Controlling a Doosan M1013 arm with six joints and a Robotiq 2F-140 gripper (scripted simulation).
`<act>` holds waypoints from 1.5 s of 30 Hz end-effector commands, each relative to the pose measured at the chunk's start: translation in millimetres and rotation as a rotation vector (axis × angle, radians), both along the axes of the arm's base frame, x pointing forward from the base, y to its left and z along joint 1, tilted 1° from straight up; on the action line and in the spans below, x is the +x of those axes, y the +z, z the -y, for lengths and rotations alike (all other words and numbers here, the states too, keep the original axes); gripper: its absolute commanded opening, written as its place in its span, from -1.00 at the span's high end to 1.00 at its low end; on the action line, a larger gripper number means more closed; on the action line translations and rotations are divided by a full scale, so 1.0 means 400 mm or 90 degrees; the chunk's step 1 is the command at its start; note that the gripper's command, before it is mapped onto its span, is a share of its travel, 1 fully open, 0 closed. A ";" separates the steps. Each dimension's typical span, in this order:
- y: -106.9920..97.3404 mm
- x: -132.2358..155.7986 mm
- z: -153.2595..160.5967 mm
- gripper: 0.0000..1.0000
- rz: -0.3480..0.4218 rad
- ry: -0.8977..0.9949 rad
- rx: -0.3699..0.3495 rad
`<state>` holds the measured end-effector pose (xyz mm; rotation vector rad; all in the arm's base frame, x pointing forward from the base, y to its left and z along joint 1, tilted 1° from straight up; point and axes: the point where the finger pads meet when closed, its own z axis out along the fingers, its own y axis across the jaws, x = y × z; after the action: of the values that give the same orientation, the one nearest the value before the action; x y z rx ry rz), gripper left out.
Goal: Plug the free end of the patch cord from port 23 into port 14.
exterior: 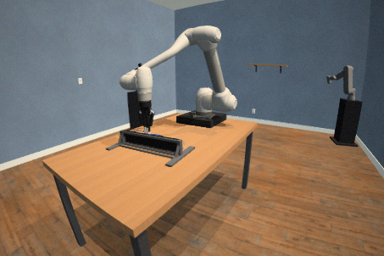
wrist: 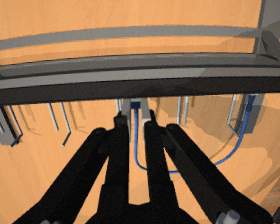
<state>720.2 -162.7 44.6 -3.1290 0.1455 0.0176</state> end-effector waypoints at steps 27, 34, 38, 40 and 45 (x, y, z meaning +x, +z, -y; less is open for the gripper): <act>0.001 0.000 0.000 0.55 0.000 0.000 0.000; 0.001 0.000 0.000 0.55 0.000 0.000 0.000; 0.001 0.000 0.000 0.55 0.000 0.000 0.000; 0.001 0.000 0.000 0.55 0.000 0.000 0.000; 0.001 0.000 0.000 0.55 0.000 0.000 0.000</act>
<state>720.2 -162.7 44.6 -3.1290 0.1455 0.0175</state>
